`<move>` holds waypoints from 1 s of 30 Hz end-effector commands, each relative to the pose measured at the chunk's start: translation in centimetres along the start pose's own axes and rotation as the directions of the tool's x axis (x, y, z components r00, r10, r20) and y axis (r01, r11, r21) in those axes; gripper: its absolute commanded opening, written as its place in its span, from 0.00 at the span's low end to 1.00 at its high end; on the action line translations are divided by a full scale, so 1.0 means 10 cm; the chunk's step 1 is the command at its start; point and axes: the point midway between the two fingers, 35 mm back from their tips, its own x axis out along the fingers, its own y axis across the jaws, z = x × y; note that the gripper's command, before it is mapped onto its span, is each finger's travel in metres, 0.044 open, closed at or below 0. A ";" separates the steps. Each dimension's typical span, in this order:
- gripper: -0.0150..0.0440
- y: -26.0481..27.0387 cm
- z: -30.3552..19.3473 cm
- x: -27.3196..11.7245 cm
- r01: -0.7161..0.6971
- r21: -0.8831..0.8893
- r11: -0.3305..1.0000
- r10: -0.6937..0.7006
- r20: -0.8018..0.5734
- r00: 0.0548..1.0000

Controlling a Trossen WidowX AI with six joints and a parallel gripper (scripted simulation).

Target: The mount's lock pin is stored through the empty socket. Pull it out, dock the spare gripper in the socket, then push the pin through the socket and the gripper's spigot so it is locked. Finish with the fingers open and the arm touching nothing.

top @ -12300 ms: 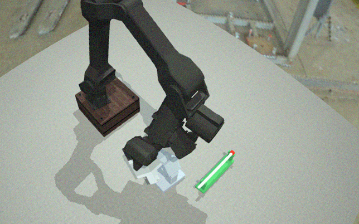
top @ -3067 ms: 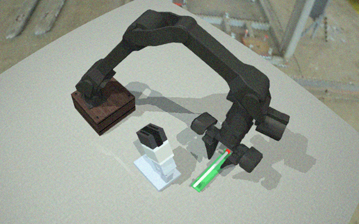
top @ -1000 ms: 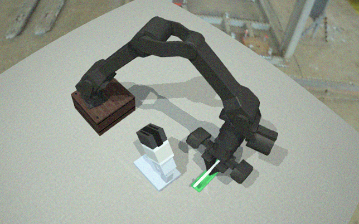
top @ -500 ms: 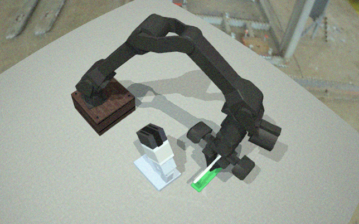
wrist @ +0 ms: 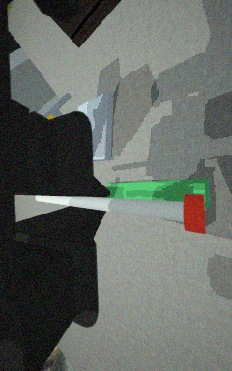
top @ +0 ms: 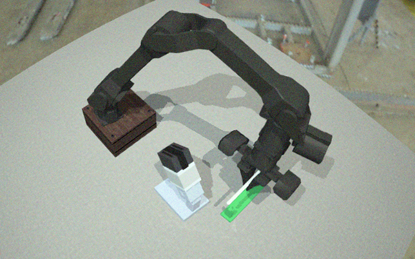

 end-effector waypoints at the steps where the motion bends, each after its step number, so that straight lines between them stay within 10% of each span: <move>1: 0.25 0.00 0.00 0.01 0.000 0.000 1.000 0.000 0.000 1.000; 30: 0.25 0.64 0.10 -0.23 -0.026 0.078 0.997 0.025 0.007 1.000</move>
